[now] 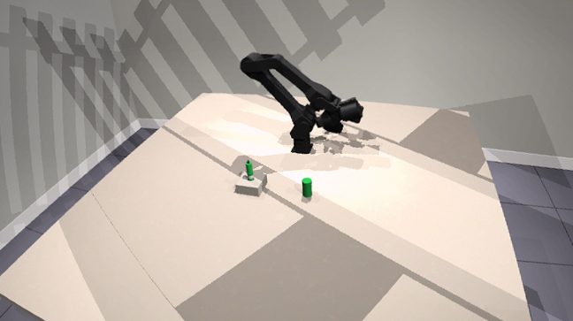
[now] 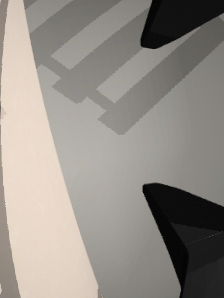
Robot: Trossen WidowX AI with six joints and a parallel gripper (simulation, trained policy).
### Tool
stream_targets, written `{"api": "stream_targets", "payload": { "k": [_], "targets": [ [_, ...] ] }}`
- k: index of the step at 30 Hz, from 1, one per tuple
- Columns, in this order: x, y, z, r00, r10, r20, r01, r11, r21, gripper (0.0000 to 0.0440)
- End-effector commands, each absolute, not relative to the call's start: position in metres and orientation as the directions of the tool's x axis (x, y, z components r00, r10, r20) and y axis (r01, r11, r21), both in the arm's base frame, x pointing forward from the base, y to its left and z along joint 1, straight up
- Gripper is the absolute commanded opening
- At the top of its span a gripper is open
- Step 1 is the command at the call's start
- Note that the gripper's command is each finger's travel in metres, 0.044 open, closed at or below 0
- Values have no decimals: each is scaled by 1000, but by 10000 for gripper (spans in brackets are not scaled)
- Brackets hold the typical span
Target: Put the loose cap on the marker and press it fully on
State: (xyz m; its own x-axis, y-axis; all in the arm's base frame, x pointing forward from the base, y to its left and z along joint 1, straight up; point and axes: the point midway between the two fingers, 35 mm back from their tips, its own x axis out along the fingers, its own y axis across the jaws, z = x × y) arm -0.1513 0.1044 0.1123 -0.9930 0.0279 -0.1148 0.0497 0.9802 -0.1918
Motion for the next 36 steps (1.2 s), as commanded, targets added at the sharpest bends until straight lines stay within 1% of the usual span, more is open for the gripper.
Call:
{"api": "stream_targets", "payload": {
  "k": [1, 6, 7, 8, 36],
  "targets": [
    [-151, 106, 113, -992, 33, -121, 56, 980, -191, 374],
    [-147, 115, 115, -985, 70, -156, 98, 978, -184, 250],
    [-146, 117, 116, -984, 78, -163, 107, 978, -180, 230],
    [-146, 119, 117, -982, 85, -171, 116, 978, -176, 222],
    [-110, 166, 140, -883, 276, -379, 340, 934, -112, 282]
  ]
}}
